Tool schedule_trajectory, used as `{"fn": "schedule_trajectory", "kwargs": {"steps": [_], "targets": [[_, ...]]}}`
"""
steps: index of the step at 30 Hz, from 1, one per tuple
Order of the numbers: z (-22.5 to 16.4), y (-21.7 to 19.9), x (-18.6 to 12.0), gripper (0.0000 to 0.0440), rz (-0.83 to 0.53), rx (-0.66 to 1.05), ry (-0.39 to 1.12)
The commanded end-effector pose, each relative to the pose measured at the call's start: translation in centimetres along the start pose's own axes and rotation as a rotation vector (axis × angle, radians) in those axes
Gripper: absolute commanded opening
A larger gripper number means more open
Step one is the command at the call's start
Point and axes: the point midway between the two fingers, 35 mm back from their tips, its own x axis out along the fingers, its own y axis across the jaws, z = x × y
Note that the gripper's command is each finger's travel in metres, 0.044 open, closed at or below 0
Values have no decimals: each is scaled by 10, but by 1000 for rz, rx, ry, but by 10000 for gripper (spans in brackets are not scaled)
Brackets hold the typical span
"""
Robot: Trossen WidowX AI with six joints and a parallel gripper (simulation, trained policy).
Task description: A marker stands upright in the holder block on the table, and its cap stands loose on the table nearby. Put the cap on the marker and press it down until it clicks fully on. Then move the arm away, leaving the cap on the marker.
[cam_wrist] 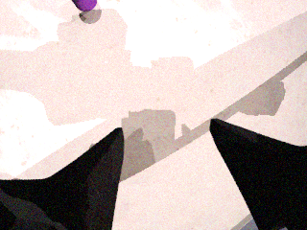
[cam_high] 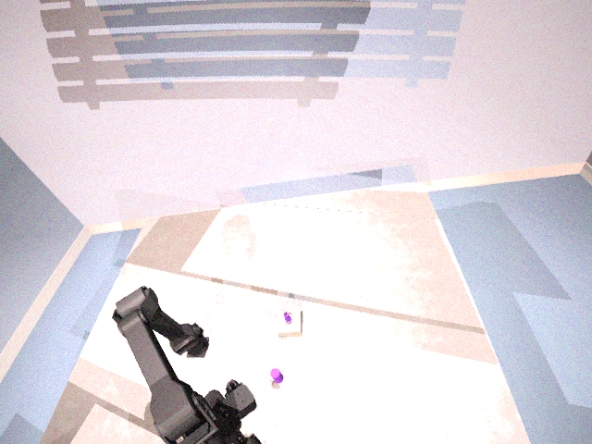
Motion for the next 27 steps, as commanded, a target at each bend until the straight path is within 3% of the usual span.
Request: {"fn": "schedule_trajectory", "kwargs": {"steps": [1, 27], "targets": [[3, -1, 4, 312, 23, 5, 15], [36, -8, 17, 309, 111, -13, 100]]}}
